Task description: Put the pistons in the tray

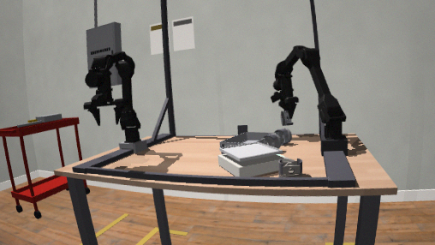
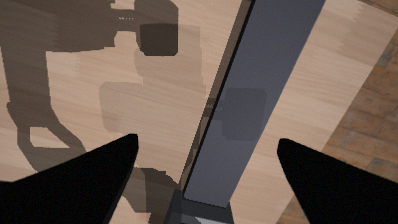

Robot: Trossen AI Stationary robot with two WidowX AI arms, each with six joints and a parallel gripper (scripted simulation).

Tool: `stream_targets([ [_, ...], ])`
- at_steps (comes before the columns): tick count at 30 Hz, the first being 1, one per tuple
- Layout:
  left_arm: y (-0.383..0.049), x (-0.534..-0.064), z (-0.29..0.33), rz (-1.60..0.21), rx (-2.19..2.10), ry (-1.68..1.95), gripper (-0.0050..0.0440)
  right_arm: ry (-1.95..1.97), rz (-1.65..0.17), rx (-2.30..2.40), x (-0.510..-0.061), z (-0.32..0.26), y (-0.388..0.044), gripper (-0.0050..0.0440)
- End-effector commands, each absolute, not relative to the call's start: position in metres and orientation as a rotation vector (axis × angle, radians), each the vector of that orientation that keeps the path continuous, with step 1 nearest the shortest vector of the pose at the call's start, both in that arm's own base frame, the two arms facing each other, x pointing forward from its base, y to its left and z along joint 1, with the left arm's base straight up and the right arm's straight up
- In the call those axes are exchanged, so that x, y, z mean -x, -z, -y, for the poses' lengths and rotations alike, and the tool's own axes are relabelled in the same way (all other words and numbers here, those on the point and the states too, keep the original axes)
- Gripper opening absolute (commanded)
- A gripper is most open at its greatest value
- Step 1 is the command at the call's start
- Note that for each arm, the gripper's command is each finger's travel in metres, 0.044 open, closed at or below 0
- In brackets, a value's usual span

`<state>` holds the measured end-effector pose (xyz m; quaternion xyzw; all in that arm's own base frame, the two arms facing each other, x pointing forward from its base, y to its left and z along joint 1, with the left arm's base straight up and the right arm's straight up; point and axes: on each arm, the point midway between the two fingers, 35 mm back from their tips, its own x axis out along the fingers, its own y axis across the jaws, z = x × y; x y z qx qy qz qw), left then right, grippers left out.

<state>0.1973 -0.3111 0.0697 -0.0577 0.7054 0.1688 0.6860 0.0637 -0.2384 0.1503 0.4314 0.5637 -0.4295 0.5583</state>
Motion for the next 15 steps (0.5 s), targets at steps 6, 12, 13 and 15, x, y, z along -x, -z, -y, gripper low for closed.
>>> stream_targets([
  [6, -0.108, -0.204, 0.318, -1.551, 0.197, -0.302, 0.0158, 1.024, -1.302, -1.000, -0.065, 0.243, -0.159, 0.0400],
  [12, -0.104, -0.203, 0.294, -1.543, 0.302, -0.362, 0.0158, 1.024, -1.302, -1.000, -0.065, 0.243, -0.159, 0.0400],
  [13, -0.104, -0.204, 0.289, -1.539, 0.329, -0.372, 0.0158, 1.024, -1.302, -1.000, -0.065, 0.243, -0.159, 0.0400],
  [15, -0.104, -0.205, 0.279, -1.530, 0.384, -0.392, 0.0158, 1.024, -1.302, -1.000, -0.065, 0.243, -0.159, 0.0400],
])
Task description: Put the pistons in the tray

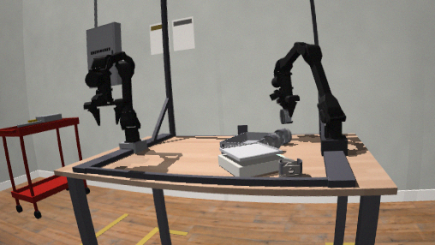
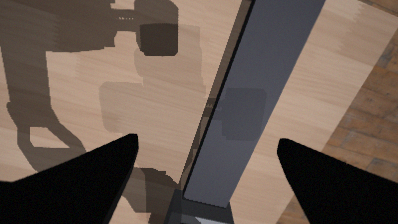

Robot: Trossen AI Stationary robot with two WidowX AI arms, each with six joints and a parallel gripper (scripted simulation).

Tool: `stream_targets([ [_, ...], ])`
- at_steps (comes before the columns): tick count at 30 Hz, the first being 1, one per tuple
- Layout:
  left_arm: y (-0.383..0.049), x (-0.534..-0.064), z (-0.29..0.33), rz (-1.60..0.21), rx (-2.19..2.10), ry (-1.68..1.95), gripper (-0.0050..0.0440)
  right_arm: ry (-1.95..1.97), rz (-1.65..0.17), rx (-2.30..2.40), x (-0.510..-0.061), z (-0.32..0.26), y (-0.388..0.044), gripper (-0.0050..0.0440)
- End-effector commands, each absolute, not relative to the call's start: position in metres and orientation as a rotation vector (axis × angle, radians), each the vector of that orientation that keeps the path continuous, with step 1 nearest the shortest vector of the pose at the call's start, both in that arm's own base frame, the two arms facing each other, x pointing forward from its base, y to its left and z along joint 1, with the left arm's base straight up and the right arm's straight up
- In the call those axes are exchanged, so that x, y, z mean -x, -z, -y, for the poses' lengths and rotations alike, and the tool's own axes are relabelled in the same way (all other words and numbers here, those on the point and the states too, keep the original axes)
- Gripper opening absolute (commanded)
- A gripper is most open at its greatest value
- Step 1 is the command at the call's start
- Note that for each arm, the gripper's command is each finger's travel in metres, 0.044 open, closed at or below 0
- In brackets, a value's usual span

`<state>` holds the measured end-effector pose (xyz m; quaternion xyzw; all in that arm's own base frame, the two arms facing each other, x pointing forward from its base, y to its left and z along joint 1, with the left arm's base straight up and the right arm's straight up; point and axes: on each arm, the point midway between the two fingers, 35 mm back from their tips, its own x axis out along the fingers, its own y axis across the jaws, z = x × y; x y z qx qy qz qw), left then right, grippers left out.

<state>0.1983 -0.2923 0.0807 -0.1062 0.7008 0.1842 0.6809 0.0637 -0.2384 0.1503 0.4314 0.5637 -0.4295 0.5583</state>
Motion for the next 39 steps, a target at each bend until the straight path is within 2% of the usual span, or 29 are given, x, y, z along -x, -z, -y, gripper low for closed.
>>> stream_targets([
  [1, -0.105, -0.205, 0.274, -1.525, 0.411, -0.402, 0.0158, 1.024, -1.302, -1.000, -0.065, 0.243, -0.159, 0.0400],
  [39, -0.119, -0.219, 0.106, -1.506, 0.474, -0.438, 0.0158, 1.024, -1.302, -1.000, -0.065, 0.243, -0.159, 0.0400],
])
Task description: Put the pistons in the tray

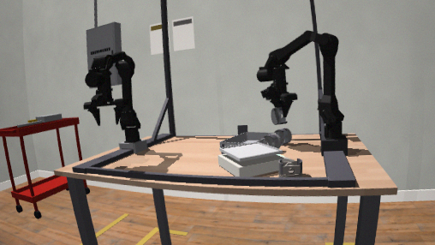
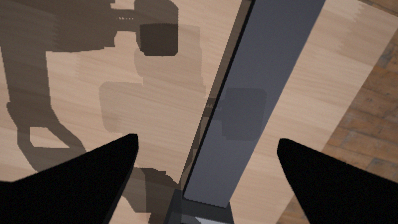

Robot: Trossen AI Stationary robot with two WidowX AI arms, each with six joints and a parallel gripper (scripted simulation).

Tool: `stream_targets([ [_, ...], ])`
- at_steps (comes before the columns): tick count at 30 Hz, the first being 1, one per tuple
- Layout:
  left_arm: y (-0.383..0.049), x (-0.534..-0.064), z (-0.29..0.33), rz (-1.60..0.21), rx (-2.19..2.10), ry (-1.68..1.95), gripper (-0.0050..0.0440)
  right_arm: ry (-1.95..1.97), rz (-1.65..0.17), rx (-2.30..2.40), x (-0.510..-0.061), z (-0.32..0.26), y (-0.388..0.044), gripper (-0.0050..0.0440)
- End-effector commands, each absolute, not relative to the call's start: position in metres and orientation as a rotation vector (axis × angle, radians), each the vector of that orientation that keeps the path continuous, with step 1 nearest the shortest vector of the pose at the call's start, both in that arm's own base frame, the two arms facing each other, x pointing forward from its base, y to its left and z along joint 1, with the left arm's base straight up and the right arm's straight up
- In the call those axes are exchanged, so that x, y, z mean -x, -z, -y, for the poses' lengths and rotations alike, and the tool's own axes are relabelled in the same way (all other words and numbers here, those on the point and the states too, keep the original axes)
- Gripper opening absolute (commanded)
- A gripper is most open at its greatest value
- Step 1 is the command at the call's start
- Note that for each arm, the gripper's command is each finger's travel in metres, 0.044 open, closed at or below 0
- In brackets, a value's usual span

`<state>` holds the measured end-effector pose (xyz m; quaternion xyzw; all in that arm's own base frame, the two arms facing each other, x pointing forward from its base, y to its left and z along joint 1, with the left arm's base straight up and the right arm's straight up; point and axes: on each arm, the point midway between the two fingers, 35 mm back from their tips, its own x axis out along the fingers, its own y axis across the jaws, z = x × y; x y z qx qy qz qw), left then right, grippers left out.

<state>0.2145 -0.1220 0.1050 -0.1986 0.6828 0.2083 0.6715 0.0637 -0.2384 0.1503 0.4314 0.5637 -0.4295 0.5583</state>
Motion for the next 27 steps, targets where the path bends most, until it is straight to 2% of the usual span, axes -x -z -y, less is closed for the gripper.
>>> stream_targets([
  [1, -0.119, -0.219, 0.101, -1.506, 0.474, -0.438, 0.0158, 1.024, -1.302, -1.000, -0.065, 0.243, -0.159, 0.0400],
  [27, -0.135, -0.235, -0.008, -1.493, 0.470, -0.440, 0.0158, 1.024, -1.302, -1.000, -0.065, 0.243, -0.159, 0.0400],
])
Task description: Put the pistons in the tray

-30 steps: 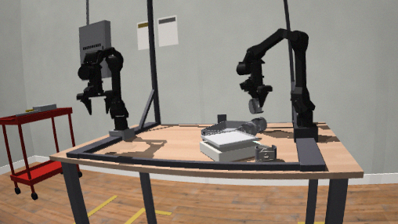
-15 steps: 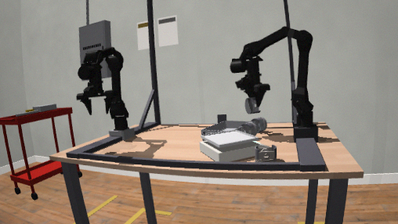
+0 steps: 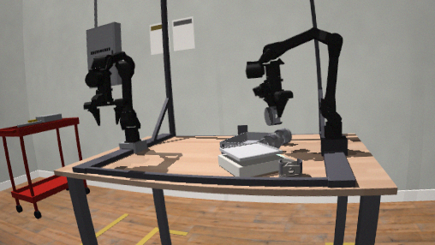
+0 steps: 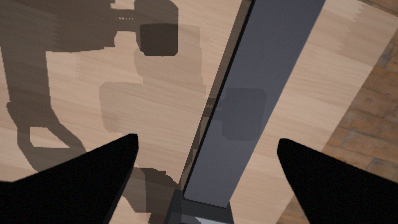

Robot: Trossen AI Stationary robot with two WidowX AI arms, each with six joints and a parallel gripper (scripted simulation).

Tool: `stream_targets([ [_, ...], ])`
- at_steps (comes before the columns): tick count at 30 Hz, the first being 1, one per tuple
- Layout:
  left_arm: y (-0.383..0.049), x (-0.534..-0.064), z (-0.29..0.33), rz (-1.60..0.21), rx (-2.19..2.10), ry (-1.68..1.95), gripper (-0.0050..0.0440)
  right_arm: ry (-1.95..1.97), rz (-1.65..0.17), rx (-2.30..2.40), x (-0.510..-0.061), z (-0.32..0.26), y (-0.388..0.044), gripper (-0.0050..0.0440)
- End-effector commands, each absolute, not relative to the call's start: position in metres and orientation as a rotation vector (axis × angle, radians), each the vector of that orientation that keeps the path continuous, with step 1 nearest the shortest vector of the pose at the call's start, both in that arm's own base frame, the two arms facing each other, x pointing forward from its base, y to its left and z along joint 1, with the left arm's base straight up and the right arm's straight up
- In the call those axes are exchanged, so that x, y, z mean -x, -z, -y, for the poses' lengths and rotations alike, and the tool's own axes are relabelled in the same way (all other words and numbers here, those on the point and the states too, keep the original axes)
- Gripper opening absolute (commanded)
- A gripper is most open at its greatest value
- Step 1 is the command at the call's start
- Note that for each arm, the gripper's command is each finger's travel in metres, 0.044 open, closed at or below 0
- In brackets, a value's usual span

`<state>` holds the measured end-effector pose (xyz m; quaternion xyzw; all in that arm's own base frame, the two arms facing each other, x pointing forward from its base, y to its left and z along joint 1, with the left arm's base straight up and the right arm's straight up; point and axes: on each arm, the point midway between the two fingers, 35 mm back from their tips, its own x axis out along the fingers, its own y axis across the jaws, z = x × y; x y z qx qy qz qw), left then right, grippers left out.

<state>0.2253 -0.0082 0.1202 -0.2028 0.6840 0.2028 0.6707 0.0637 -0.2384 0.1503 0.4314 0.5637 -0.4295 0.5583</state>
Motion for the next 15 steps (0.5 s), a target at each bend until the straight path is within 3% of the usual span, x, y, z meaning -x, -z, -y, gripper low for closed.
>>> stream_targets([
  [1, -0.134, -0.235, -0.013, -1.498, 0.468, -0.443, 0.0158, 1.024, -1.302, -1.000, -0.065, 0.243, -0.159, 0.0400],
  [15, -0.141, -0.240, -0.073, -1.496, 0.465, -0.445, 0.0158, 1.024, -1.302, -1.000, -0.065, 0.243, -0.159, 0.0400],
])
